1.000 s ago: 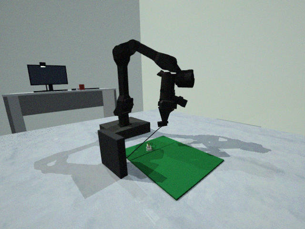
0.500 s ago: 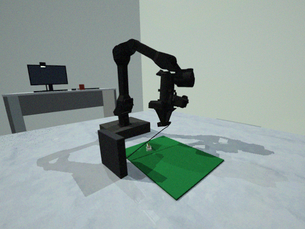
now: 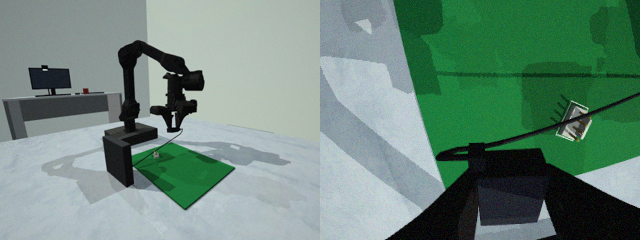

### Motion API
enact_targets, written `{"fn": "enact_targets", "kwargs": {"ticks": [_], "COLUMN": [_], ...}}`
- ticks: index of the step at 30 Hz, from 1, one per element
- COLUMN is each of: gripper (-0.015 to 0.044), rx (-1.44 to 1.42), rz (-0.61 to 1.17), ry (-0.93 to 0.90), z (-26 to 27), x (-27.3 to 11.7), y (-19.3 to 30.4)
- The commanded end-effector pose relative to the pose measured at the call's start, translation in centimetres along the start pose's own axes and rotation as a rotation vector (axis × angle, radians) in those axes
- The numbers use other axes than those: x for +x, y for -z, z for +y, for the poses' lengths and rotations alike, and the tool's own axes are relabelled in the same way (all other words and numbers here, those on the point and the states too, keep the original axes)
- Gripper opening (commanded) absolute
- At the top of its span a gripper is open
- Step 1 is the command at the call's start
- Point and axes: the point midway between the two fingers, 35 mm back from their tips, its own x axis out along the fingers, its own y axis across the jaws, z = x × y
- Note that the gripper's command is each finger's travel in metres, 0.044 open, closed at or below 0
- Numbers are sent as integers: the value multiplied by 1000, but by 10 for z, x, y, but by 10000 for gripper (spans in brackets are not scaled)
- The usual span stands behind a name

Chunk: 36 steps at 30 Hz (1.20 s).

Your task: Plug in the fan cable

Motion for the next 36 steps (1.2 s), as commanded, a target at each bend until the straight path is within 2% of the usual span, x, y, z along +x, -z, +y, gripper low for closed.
{"fn": "enact_targets", "kwargs": {"ticks": [1, 10, 36], "gripper": [0, 0, 0], "rx": [128, 388, 327], "rz": [2, 15, -197], "ry": [-19, -43, 72], "z": [0, -1, 7], "x": [-1, -1, 28], "y": [-3, -7, -18]}}
